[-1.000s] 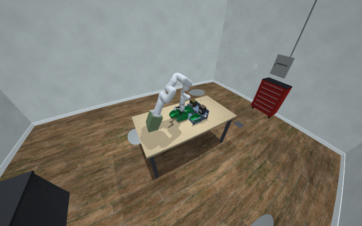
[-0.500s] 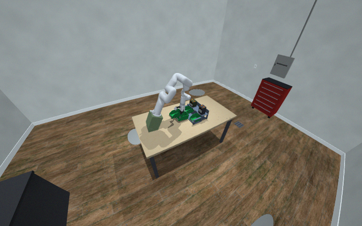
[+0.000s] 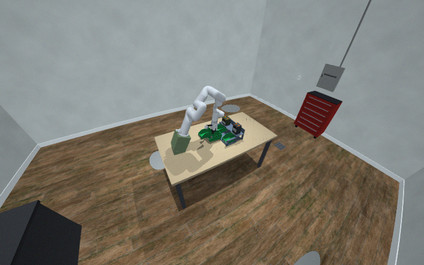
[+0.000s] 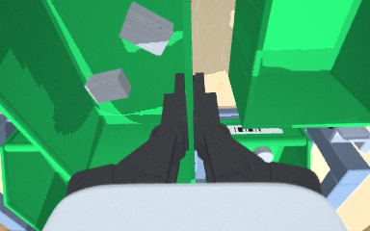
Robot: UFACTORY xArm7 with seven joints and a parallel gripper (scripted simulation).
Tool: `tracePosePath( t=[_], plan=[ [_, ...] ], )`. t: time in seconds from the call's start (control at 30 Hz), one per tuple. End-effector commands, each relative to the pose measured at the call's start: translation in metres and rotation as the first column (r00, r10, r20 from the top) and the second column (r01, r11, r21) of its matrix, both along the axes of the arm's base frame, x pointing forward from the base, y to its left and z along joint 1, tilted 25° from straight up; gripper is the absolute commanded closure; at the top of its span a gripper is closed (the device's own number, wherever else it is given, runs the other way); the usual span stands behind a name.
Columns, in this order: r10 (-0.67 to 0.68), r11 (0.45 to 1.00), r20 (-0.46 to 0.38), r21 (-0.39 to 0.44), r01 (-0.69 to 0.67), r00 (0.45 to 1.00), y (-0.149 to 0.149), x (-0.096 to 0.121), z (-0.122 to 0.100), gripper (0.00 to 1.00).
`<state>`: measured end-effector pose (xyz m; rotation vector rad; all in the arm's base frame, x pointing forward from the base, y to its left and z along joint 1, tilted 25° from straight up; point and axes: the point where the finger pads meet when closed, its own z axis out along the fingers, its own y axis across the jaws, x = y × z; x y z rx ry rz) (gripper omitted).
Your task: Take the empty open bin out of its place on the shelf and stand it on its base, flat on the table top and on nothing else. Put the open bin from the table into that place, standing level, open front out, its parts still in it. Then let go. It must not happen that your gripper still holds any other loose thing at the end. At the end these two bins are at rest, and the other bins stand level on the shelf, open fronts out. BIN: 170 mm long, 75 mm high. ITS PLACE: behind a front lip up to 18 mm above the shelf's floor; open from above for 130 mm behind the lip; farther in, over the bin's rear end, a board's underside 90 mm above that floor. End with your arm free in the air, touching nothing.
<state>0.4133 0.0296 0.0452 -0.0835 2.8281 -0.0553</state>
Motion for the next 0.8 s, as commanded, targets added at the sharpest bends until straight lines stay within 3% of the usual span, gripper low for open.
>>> tracePosePath(
  t=[0.0, 0.77],
  plan=[
    [0.000, 1.000, 0.002, 0.000, 0.000, 1.000, 0.000, 0.004, 0.003, 1.00],
    [0.000, 1.000, 0.002, 0.001, 0.000, 1.000, 0.002, 0.027, 0.013, 1.00]
  ],
)
